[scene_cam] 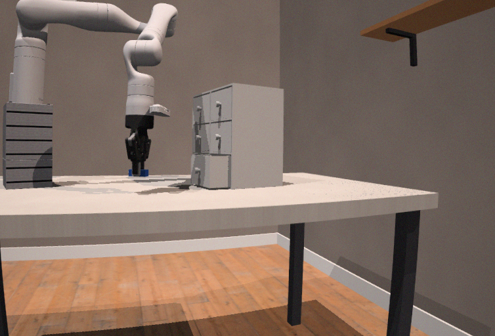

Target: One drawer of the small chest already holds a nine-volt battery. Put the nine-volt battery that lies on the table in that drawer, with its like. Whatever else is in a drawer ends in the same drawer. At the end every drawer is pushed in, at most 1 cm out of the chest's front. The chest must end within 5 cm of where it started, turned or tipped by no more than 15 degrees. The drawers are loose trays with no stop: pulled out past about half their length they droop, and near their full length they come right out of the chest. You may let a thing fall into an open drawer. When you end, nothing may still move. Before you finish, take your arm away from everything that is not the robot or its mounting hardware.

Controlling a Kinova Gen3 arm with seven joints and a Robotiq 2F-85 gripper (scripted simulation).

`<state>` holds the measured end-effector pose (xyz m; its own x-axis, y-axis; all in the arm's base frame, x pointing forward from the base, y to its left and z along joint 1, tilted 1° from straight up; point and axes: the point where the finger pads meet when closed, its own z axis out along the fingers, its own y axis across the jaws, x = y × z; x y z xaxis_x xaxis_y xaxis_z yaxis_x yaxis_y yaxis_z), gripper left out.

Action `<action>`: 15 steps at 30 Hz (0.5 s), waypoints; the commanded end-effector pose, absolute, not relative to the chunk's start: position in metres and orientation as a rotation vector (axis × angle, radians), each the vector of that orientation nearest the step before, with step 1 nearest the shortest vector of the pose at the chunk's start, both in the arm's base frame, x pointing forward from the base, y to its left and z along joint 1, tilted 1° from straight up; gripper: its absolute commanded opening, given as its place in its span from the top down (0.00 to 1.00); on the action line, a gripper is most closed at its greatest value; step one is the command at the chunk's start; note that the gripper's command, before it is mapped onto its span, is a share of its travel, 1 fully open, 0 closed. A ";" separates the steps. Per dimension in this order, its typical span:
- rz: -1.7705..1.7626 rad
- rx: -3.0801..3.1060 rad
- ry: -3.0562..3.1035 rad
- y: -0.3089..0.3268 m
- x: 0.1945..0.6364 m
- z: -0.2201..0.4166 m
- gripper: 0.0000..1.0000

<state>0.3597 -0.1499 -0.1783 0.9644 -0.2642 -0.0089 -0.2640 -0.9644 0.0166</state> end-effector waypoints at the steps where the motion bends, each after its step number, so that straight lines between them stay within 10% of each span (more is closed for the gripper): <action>1: 0.010 3.106 -0.415 -0.146 0.368 -0.162 0.77; 15: 0.010 3.106 -0.415 -0.145 0.368 -0.124 0.77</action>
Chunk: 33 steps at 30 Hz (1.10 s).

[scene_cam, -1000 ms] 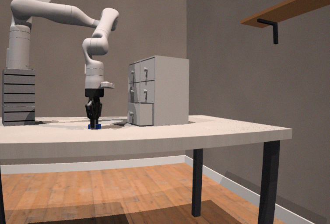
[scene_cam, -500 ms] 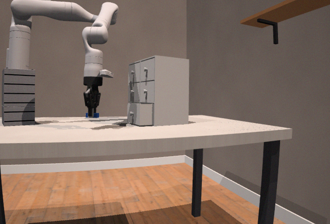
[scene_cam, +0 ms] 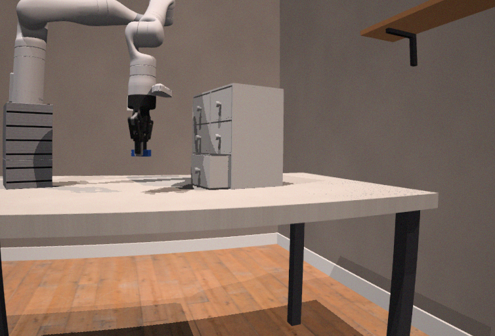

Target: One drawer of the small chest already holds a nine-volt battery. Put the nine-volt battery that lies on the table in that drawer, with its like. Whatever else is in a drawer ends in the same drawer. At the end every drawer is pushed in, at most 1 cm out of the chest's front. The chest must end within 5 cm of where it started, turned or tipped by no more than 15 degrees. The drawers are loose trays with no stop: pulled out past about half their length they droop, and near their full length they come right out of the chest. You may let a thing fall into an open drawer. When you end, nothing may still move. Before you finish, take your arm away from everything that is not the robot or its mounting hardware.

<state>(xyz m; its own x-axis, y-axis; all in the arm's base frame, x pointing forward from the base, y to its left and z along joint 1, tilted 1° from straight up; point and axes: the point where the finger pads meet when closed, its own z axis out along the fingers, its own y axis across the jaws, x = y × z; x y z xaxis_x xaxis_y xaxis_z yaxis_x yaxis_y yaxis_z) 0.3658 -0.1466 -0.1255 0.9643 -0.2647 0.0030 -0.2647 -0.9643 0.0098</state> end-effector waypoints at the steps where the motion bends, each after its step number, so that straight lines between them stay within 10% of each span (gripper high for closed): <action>1: 0.010 3.106 -0.415 -0.145 0.368 -0.124 0.77; 33: 0.006 3.105 0.409 -0.105 0.428 -0.124 0.77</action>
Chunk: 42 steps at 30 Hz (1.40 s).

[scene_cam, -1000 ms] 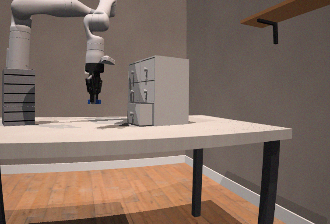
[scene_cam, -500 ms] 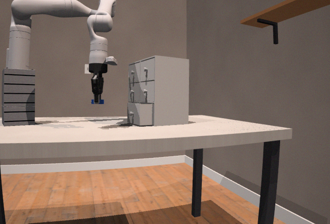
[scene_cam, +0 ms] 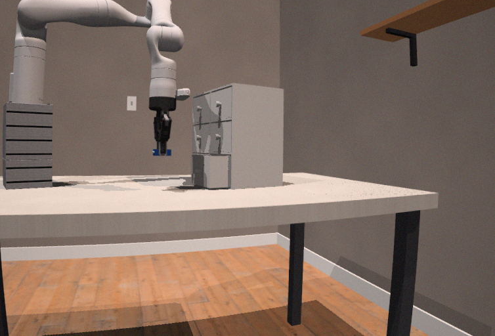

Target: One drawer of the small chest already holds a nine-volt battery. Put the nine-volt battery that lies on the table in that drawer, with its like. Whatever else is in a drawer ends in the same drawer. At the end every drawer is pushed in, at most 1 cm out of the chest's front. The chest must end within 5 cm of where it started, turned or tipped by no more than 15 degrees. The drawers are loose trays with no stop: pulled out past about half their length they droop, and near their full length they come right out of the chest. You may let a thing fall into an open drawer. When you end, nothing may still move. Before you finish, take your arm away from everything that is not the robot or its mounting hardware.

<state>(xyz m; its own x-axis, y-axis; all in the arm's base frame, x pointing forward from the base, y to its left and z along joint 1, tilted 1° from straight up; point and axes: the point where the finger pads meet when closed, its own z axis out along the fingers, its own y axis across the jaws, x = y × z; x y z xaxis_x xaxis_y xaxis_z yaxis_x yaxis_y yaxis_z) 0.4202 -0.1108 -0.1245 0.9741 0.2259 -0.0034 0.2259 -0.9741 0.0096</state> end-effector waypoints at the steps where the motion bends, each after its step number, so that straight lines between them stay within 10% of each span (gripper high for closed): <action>1: 0.006 3.102 0.433 -0.104 0.430 -0.124 0.77; 42: 0.007 3.092 0.500 -0.100 0.434 -0.096 0.77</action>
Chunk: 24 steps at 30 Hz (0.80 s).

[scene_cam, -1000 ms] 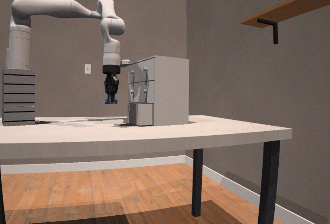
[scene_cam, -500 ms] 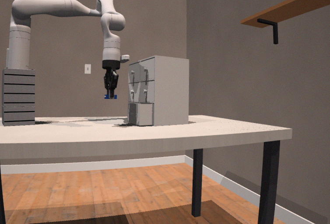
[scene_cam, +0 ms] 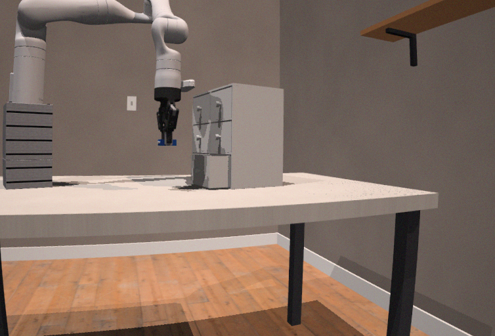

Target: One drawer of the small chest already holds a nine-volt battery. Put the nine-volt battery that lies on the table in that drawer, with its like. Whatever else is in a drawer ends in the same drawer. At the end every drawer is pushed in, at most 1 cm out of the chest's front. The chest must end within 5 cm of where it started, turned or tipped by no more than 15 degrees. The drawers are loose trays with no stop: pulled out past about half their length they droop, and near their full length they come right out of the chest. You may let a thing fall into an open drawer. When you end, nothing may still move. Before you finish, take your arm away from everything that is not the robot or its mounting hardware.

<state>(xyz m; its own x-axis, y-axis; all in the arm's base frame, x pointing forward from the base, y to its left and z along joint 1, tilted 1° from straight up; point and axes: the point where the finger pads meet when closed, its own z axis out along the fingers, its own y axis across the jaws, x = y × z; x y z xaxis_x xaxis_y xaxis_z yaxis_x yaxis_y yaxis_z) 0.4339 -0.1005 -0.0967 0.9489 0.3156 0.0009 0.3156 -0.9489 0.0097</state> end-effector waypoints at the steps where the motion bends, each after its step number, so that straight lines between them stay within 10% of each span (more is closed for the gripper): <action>1: 0.007 3.092 0.500 -0.100 0.434 -0.096 0.77; 24: 0.040 3.096 0.502 -0.100 0.434 -0.096 0.77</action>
<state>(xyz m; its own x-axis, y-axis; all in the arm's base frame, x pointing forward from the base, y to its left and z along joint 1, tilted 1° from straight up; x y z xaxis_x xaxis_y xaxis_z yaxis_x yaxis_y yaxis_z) 0.4345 -0.0999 -0.0971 0.9479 0.3180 0.0207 0.3179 -0.9481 0.0092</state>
